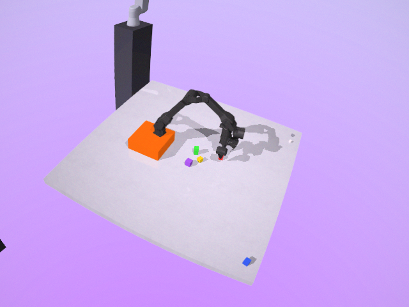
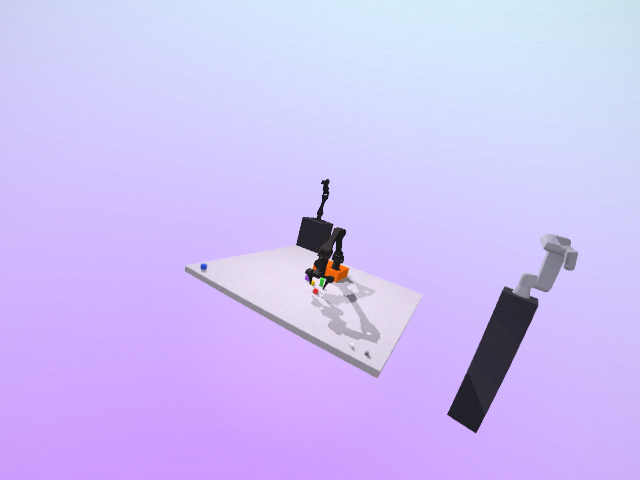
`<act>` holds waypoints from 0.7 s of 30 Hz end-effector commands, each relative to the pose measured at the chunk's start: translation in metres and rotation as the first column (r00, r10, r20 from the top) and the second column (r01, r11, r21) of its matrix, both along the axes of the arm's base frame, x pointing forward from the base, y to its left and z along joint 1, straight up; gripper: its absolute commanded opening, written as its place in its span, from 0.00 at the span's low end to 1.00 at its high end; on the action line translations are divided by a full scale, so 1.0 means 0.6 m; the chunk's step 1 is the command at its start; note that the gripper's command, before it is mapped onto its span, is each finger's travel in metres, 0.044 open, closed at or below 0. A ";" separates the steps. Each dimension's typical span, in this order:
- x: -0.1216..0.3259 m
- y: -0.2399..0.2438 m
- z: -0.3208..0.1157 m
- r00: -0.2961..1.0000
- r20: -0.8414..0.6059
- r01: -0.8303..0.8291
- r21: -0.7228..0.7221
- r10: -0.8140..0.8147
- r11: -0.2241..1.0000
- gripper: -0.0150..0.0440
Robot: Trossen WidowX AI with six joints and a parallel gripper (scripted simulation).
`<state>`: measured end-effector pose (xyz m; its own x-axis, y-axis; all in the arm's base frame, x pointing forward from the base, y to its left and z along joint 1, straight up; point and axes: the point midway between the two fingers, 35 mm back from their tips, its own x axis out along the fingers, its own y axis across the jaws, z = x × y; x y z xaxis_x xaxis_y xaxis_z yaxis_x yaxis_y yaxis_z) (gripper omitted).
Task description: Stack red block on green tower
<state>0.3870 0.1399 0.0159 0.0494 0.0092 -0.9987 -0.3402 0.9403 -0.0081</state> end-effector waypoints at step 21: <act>0.000 0.000 -0.054 1.000 -0.007 0.001 0.002 -0.001 1.000 1.00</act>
<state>0.3870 0.1394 -0.0143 0.0444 0.0074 -0.9990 -0.3391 0.9407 -0.0081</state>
